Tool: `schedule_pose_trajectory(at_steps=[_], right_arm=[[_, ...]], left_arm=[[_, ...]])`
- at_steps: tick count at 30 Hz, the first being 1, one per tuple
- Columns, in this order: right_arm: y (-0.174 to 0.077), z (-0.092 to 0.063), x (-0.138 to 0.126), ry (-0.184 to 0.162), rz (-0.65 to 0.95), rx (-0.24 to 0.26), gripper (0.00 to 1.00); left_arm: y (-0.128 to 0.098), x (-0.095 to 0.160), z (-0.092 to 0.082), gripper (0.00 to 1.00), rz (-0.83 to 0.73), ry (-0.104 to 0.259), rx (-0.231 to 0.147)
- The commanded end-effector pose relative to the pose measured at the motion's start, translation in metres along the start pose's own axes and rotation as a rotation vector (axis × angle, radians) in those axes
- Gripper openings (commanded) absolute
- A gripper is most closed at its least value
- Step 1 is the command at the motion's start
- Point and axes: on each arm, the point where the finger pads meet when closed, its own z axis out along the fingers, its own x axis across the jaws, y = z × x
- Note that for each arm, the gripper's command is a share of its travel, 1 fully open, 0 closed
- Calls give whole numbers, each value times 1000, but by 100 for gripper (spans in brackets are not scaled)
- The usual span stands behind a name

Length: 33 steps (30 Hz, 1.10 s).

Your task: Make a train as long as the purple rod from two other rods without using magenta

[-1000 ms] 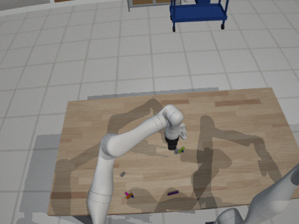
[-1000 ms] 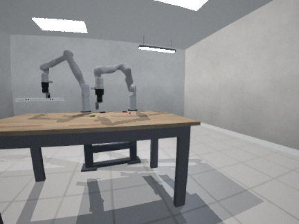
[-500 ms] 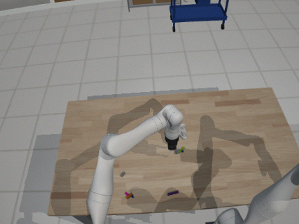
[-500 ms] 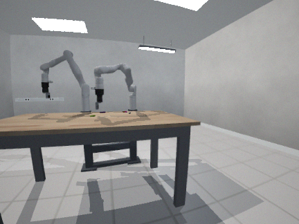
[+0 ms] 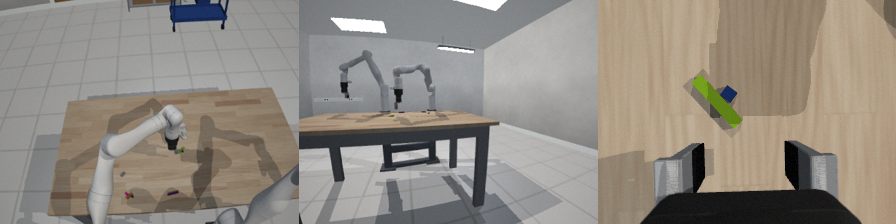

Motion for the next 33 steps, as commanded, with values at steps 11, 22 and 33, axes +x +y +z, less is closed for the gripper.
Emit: schedule_pose_trajectory(at_steps=[11,22,33], right_arm=[[0,-1,0,0,0,-2,100],[0,-1,0,0,0,-2,100],[0,-1,0,0,0,-2,100]], left_arm=[[0,1,-2,100,11,-2,1],[-1,25,1,100,189,6,-2],[4,78,3,100,585,17,-4]])
